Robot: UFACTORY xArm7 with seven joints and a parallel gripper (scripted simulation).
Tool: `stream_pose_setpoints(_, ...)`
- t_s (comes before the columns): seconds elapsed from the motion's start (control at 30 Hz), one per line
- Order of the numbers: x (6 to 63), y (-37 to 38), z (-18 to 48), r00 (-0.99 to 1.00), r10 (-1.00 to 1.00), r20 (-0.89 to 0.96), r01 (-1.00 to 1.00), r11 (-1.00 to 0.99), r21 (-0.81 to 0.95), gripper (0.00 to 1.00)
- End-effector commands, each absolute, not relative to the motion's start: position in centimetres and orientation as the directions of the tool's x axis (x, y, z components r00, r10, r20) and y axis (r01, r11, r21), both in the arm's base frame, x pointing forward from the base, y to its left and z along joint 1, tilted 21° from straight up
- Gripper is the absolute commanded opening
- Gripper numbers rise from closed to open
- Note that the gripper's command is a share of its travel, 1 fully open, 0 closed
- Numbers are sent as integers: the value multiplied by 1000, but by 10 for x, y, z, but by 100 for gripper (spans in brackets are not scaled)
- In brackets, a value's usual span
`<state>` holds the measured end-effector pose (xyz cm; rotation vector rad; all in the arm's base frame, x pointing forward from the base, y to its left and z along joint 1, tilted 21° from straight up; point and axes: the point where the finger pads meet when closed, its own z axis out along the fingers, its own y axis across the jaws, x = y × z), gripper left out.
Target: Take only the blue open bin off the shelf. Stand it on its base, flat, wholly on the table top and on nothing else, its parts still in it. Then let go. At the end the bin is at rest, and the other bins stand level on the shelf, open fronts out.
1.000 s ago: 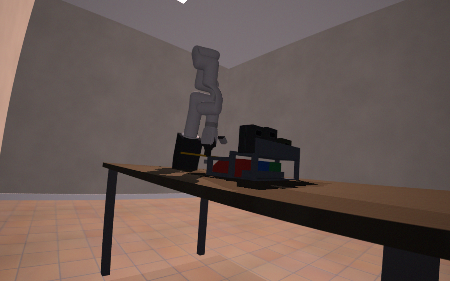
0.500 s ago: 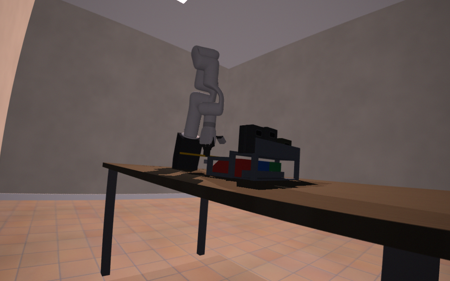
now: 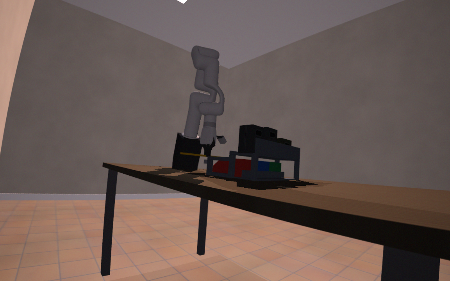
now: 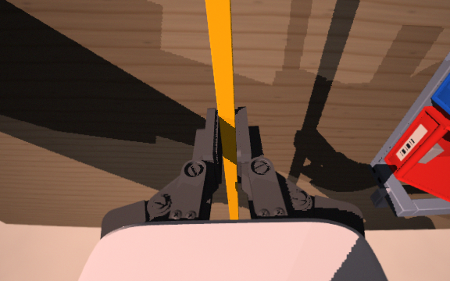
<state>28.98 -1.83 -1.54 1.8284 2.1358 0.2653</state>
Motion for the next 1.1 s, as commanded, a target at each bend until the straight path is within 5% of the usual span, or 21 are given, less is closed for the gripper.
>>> stream_pose_setpoints(0.0, 291, -18, -15, -133, 984, -118, 926, 166, 340, 0)
stream_pose_setpoints(1.07, 297, -17, -12, -133, 984, -118, 926, 166, 340, 0)
